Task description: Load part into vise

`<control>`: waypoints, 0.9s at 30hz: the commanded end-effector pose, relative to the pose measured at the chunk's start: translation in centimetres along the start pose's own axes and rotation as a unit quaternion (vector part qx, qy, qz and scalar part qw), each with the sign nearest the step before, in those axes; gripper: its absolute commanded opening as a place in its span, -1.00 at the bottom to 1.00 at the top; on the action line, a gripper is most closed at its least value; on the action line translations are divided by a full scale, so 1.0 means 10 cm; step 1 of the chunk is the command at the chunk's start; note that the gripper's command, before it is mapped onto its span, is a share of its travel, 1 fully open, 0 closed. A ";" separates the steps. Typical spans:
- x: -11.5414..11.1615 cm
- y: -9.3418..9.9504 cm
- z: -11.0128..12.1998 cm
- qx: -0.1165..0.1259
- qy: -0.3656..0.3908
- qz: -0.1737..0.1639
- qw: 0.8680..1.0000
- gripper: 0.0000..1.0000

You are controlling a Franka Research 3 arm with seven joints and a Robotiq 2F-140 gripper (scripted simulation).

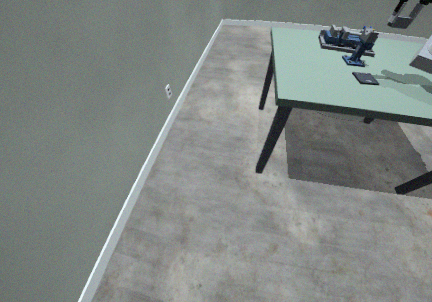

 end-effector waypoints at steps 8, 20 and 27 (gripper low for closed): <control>0.25 0.03 0.04 0.000 0.003 0.001 1.000 -1.00; 0.55 0.05 0.09 0.000 -0.002 0.001 1.000 -1.00; 0.77 0.04 0.14 0.000 -0.005 0.001 1.000 -1.00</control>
Point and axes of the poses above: the point where the finger pads meet when closed, its own y axis back along the fingers, its own z axis across the jaws, x = y × z, the point moved 5 cm from there along y, back along the fingers, and after that the axes turned 8 degrees about y, right-handed, at the moved point
